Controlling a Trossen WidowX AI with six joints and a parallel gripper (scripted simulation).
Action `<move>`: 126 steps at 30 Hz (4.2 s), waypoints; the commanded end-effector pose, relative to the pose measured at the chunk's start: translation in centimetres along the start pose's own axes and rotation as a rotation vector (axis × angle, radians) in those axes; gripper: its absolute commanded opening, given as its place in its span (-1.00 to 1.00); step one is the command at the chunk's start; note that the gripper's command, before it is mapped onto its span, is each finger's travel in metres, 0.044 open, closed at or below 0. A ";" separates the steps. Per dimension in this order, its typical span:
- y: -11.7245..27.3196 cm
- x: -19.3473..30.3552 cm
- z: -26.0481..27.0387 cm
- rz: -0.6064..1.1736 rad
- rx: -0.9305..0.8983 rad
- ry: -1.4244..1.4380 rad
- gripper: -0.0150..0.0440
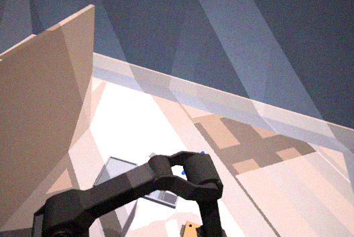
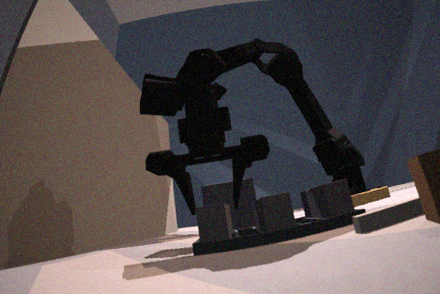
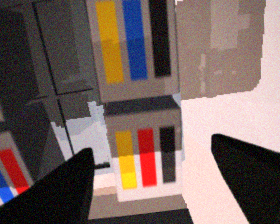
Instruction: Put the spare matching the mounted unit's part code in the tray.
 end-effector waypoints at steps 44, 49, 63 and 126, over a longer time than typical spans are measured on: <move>-2.7 0.2 0.4 0.004 -0.006 0.001 -0.49; -2.3 0.2 0.3 0.004 -0.006 0.001 -0.49; 5.2 0.1 0.3 0.001 -0.007 0.004 -0.49; 12.7 16.0 -6.8 0.022 0.011 -0.025 -0.49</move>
Point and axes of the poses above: the point midway between the two fingers, 35 mm back from their tips, its own y axis back along the fingers, its own z axis across the jaws, x = y × z, the point moved 9 cm from there along y, back along the fingers, and after that the axes turned 1 degree about -y, right-handed, at the moved point
